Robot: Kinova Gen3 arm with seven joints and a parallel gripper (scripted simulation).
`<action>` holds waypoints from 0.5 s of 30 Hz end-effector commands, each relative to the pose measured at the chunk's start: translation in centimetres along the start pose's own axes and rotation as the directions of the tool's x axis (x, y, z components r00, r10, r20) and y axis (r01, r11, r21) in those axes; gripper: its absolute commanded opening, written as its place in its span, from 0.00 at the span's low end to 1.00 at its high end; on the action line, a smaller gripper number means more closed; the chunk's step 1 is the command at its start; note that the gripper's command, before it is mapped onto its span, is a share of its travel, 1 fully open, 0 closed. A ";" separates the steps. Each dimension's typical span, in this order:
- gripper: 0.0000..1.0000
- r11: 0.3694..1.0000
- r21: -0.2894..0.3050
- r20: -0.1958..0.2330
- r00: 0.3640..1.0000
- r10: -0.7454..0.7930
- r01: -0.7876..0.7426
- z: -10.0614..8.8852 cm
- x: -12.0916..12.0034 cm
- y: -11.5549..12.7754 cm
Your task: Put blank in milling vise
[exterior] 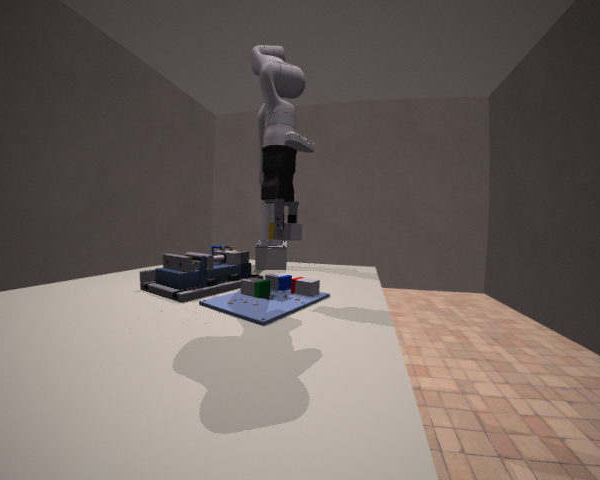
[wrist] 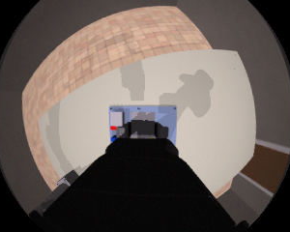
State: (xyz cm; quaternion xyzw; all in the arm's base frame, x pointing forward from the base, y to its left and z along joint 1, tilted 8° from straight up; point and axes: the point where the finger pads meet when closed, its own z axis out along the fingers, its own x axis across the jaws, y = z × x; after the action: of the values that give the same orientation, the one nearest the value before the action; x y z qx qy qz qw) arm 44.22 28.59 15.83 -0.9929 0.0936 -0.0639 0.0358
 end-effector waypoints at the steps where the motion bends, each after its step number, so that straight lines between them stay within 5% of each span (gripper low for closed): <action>1: 0.00 1.000 0.003 -0.001 1.000 -0.003 0.003 0.0 0.0 -0.1; 15: 0.00 1.000 0.002 -0.001 1.000 -0.001 0.001 0.1 0.0 0.0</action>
State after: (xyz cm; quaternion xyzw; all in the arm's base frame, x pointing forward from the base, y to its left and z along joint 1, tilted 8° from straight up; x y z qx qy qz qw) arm 44.22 28.56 15.79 -0.9929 0.0939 -0.0636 0.0356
